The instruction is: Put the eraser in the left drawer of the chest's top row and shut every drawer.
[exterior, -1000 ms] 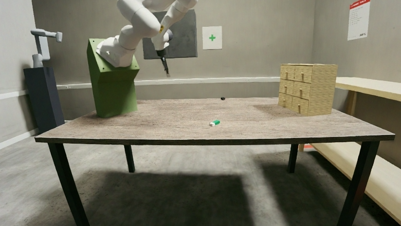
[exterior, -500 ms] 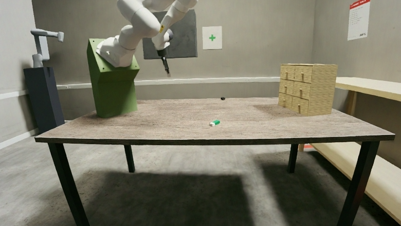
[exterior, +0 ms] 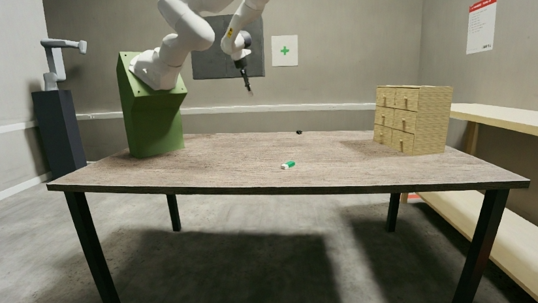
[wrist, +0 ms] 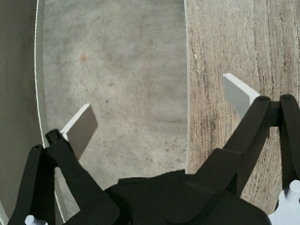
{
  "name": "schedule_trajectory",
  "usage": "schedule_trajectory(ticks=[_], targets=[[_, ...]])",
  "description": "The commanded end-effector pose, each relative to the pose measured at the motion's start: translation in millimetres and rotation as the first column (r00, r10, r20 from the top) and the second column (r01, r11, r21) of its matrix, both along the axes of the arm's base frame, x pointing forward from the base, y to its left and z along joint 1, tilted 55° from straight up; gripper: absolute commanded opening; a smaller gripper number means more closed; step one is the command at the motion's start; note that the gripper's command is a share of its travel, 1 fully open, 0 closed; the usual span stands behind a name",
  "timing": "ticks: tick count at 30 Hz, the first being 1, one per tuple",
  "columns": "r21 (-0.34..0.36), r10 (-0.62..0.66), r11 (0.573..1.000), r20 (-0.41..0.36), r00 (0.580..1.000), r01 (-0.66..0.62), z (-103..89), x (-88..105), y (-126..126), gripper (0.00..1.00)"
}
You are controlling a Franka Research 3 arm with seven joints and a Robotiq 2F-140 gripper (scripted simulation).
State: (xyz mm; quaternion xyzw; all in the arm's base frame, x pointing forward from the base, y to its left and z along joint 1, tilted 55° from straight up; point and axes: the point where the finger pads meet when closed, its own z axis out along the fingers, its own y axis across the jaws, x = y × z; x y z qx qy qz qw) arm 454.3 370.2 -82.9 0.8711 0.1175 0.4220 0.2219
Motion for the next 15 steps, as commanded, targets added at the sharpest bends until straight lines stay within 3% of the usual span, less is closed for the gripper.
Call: schedule_trajectory(ticks=[1, 3, 4, 13, 15], targets=[[-0.087, 0.007, 0.996, 0.003, 1.000, -0.006, 33.3, 26.6, 2.3, 1.00], [-0.090, -0.010, 0.996, 0.021, 1.000, 0.012, 58.3, 44.9, 5.9, 1.00], [-0.090, -0.010, 0.996, 0.021, 1.000, 0.012, 58.3, 44.9, 5.9, 1.00], [-0.097, -0.056, 0.993, 0.055, 0.997, 0.061, 120.4, 85.8, 8.3, 1.00], [-0.097, -0.056, 0.993, 0.055, 0.997, 0.061, 120.4, 85.8, 8.3, 1.00]])
